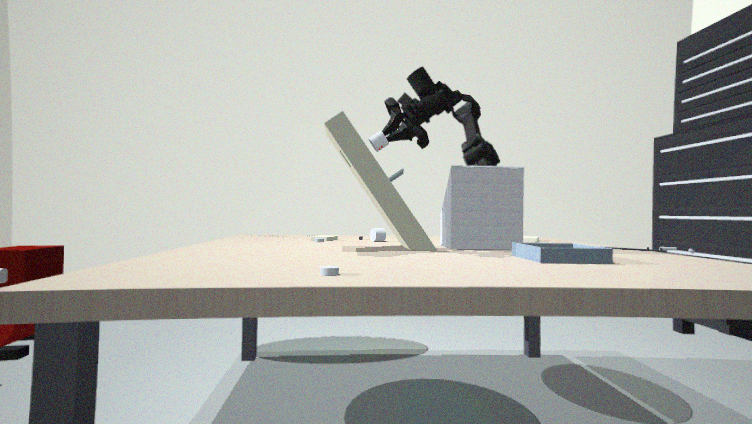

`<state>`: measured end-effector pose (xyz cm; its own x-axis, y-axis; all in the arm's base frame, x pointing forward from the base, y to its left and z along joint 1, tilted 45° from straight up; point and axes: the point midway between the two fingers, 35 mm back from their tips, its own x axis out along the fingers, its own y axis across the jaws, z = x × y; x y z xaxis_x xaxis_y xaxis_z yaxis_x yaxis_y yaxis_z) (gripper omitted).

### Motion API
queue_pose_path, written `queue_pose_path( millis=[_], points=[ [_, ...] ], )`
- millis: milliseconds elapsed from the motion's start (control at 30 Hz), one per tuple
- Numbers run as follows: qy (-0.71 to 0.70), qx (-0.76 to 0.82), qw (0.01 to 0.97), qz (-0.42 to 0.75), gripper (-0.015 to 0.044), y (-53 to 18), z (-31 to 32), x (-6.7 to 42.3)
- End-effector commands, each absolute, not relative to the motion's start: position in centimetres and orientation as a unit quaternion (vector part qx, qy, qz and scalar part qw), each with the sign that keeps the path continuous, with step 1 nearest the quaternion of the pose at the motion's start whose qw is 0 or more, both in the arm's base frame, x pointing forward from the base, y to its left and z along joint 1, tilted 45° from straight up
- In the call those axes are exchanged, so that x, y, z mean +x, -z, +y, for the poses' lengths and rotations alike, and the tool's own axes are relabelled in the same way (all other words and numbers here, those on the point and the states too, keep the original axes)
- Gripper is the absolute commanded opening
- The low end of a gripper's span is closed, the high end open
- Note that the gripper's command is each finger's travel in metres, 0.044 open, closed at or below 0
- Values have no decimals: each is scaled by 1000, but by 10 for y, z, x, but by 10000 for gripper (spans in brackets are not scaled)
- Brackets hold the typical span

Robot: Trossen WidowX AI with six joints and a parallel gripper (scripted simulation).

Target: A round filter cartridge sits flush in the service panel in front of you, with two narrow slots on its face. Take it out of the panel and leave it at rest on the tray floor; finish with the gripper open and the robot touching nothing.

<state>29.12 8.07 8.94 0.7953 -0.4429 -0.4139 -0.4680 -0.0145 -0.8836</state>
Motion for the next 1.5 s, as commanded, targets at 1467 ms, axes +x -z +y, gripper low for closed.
queue_pose_path(
  millis=[1467],
  points=[
    [-9,-712,625,320,161,-102,91,297]
  ],
)
